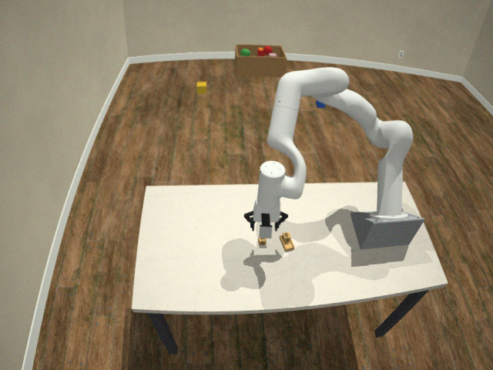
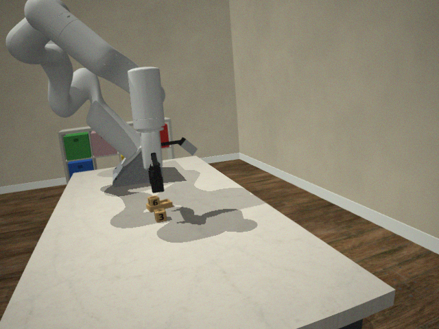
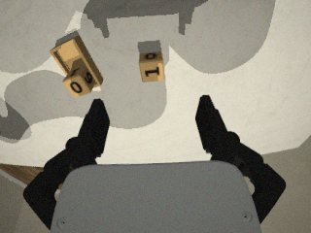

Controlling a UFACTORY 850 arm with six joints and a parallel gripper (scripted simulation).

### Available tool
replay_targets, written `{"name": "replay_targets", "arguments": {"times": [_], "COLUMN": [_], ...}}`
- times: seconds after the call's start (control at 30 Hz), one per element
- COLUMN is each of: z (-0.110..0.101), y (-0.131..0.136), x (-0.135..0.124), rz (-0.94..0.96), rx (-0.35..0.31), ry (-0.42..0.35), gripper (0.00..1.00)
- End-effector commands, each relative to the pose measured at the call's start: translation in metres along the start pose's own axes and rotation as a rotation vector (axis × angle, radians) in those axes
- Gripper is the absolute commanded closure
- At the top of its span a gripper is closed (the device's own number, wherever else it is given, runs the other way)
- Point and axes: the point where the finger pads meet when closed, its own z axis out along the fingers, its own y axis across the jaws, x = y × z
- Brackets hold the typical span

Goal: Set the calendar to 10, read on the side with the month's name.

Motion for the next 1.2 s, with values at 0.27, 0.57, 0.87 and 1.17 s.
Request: {"name": "replay_targets", "arguments": {"times": [0.27, 0.57, 0.87, 1.17], "z": [-0.0009, -0.0009, -0.0009, -0.0009], "y": [0.0007, 0.0007, 0.0007, 0.0007], "x": [0.0001, 0.0001, 0.0001, 0.0001], "rz": [-0.072, -0.072, -0.072, -0.072], "rx": [0.003, 0.003, 0.003, 0.003], "ry": [0.001, 0.001, 0.001, 0.001], "gripper": [0.53, 0.53, 0.53, 0.53]}}
